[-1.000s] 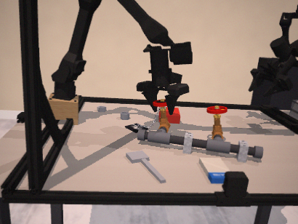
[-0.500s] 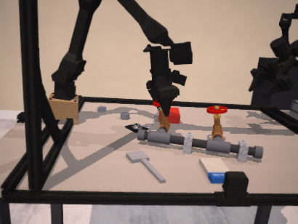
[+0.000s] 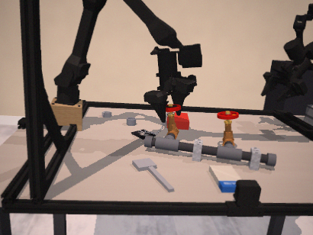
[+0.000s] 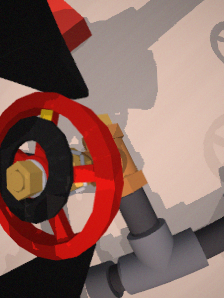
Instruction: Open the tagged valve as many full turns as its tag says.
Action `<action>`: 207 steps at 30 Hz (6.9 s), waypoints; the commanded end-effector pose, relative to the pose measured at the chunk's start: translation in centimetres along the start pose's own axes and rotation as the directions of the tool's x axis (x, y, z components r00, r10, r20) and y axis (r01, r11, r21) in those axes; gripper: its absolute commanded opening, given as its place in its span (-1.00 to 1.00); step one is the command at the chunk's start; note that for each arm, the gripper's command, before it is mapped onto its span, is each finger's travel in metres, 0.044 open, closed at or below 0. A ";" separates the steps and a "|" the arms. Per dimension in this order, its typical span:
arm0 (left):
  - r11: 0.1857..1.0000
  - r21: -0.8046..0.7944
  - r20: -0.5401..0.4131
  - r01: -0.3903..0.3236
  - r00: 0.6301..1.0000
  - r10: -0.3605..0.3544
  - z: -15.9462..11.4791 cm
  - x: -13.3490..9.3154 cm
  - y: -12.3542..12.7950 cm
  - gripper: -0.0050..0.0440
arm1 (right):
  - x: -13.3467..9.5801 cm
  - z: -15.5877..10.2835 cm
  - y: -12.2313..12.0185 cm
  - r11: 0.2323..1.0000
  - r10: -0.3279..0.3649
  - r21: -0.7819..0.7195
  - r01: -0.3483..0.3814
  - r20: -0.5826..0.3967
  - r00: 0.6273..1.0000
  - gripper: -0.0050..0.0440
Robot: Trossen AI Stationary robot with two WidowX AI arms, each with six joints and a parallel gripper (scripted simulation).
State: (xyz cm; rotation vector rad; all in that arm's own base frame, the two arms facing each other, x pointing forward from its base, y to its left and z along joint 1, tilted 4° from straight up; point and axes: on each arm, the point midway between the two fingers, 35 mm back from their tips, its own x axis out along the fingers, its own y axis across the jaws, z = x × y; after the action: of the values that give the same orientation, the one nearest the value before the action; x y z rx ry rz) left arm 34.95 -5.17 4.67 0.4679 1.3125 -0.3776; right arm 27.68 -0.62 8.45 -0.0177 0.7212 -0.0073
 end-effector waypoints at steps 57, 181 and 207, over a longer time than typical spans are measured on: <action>0.677 -0.736 0.000 0.000 1.000 0.000 0.0 0.0 0.0 -0.80 | 0.0 0.0 0.0 1.000 0.000 0.000 0.000 0.000 1.000 0.84; 0.406 -0.914 -0.001 -0.001 1.000 0.000 0.0 0.0 0.0 -0.80 | 0.0 0.0 0.0 1.000 0.000 0.000 0.000 0.000 1.000 0.84; 0.136 -0.991 -0.001 -0.001 1.000 0.000 0.0 0.0 0.0 0.67 | 0.0 0.0 0.0 1.000 0.000 0.000 0.000 0.000 1.000 0.84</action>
State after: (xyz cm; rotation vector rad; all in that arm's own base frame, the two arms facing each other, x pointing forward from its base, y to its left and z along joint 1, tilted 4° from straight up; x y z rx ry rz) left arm 34.93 -5.18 4.66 -0.7385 1.2582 0.5900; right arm 27.69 -0.62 8.46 -0.0177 0.7209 -0.0073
